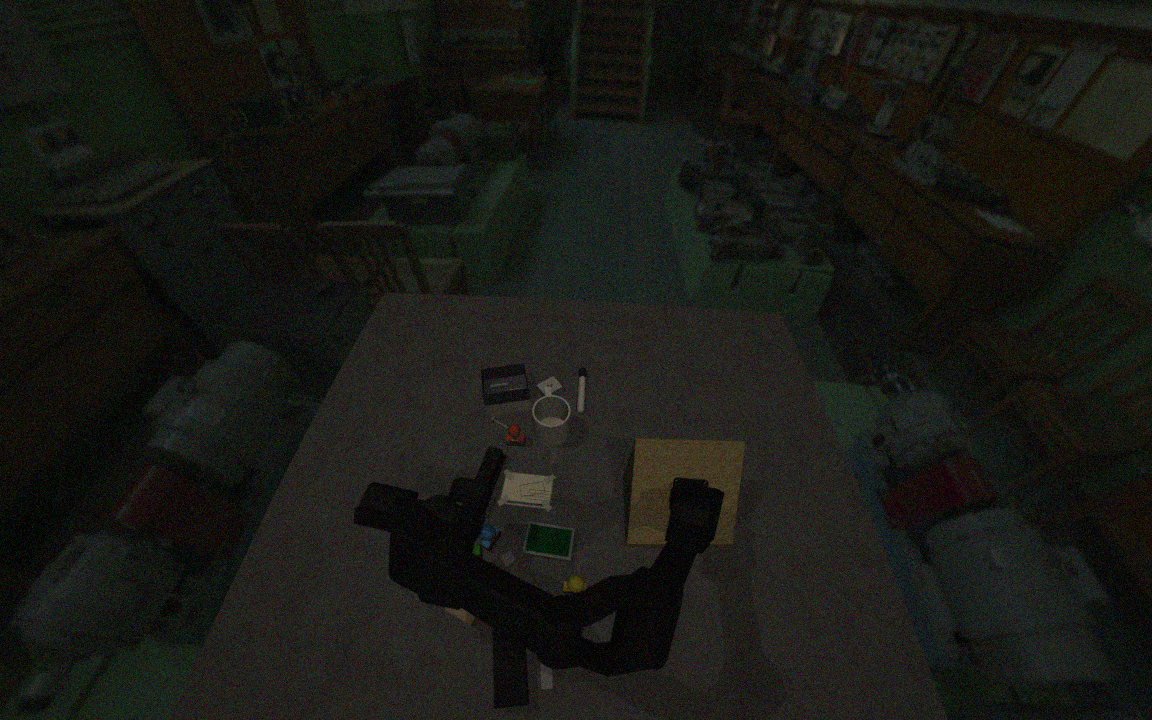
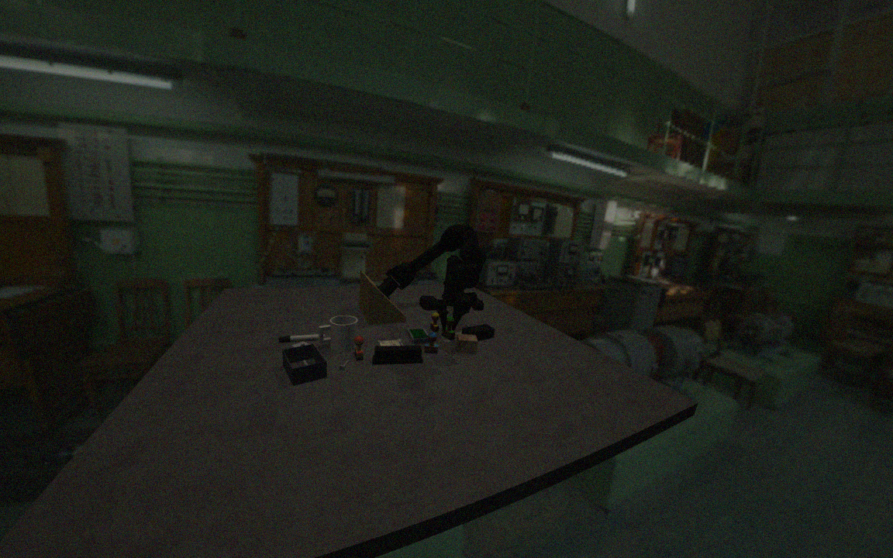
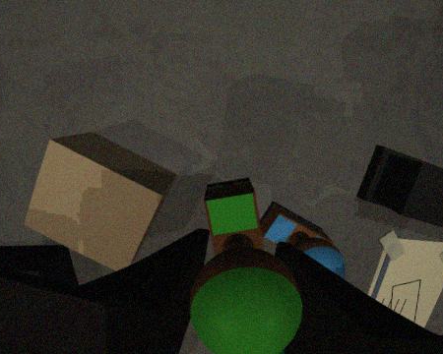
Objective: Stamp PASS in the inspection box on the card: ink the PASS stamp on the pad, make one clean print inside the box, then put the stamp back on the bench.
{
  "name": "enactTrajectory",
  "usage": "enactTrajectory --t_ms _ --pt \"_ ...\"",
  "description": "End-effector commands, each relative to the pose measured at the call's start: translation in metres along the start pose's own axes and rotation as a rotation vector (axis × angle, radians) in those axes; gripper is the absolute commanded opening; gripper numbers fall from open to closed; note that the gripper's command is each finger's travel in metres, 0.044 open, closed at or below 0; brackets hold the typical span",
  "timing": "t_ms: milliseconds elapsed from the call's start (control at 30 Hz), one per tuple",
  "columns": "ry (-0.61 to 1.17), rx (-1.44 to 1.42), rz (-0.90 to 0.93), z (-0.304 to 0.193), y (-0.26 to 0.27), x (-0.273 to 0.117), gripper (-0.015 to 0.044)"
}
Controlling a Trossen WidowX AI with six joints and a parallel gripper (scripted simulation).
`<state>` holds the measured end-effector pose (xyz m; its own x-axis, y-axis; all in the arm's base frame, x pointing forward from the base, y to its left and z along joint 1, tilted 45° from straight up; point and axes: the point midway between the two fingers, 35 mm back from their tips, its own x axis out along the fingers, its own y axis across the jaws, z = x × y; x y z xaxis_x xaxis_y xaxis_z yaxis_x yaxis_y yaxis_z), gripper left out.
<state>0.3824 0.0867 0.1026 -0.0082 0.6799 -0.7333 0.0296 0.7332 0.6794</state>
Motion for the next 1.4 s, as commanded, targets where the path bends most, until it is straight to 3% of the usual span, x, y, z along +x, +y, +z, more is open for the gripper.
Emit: enactTrajectory --t_ms 0,1033,1367 --pt "0.005 0.007 0.004 -0.001 0.001 0.009 0.0000" --pt "0.005 0.007 0.007 -0.003 0.003 0.053 0.0000" --pt "0.001 -0.001 0.004 -0.002 0.003 0.050 0.0262"
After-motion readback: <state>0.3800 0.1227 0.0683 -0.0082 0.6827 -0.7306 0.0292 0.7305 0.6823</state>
